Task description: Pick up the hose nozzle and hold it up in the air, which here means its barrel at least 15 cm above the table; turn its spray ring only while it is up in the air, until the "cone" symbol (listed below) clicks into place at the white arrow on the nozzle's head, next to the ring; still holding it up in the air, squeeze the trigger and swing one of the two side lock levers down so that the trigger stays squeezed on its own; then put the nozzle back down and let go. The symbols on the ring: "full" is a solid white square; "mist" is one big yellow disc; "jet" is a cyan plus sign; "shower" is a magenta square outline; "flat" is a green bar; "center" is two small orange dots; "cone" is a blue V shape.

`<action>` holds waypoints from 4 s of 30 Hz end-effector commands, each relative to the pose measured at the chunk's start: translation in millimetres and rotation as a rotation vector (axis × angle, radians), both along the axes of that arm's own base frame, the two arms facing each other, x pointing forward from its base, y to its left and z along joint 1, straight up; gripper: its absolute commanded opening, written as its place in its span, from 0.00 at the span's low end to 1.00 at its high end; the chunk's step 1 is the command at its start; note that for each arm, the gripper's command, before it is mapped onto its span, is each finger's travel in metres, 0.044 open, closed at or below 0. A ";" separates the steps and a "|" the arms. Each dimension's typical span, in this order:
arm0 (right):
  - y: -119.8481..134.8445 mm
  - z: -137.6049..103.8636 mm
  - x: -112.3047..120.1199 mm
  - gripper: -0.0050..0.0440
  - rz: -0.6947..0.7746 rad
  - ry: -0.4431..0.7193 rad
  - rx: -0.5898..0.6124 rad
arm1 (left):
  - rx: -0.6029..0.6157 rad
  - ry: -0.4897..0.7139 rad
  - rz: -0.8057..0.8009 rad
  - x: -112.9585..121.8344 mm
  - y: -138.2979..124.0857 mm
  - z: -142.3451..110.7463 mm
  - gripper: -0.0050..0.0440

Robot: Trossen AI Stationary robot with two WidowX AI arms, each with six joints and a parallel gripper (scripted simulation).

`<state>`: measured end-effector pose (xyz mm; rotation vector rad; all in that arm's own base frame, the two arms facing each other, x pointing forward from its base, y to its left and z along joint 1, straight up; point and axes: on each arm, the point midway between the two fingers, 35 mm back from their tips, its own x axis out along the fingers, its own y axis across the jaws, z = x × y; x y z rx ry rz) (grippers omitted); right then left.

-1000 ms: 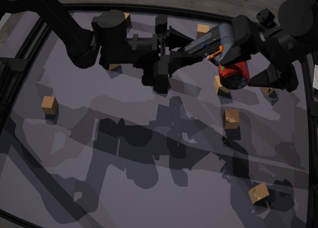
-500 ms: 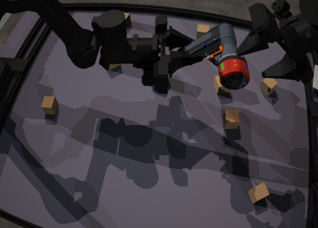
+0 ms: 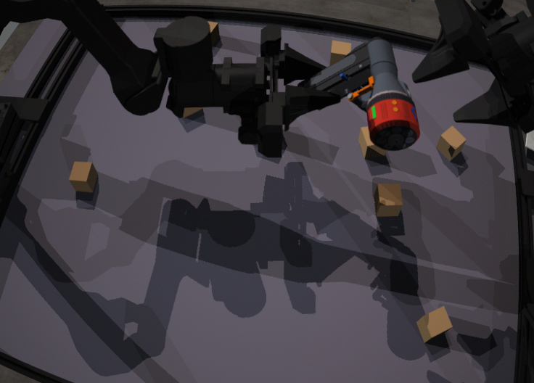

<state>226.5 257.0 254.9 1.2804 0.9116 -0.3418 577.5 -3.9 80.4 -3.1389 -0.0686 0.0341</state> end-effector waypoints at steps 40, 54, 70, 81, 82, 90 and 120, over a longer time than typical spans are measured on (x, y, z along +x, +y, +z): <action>-15.0 -37.0 -26.6 0.92 0.018 -0.371 0.176 | -0.001 -0.022 0.003 1.8 0.8 6.6 0.10; -18.3 -56.5 -30.6 0.92 0.029 -0.551 0.254 | -0.001 -0.022 0.003 1.8 0.8 6.6 0.10; -14.5 -70.9 -29.3 0.53 0.052 -0.655 0.280 | -0.001 -0.022 0.003 1.8 0.8 6.6 0.10; -19.4 -70.2 -31.1 0.10 0.045 -0.756 0.350 | -0.001 -0.022 0.003 1.8 0.8 6.6 0.10; -19.7 -70.3 -31.2 0.10 0.045 -0.758 0.351 | -0.001 -0.022 0.003 1.8 0.8 6.6 0.10; -19.7 -70.3 -31.2 0.10 0.045 -0.759 0.351 | -0.001 -0.022 0.003 1.8 0.8 6.6 0.10; -19.6 -70.2 -31.4 0.49 0.044 -0.757 0.355 | -0.001 -0.022 0.003 1.8 0.8 6.6 0.10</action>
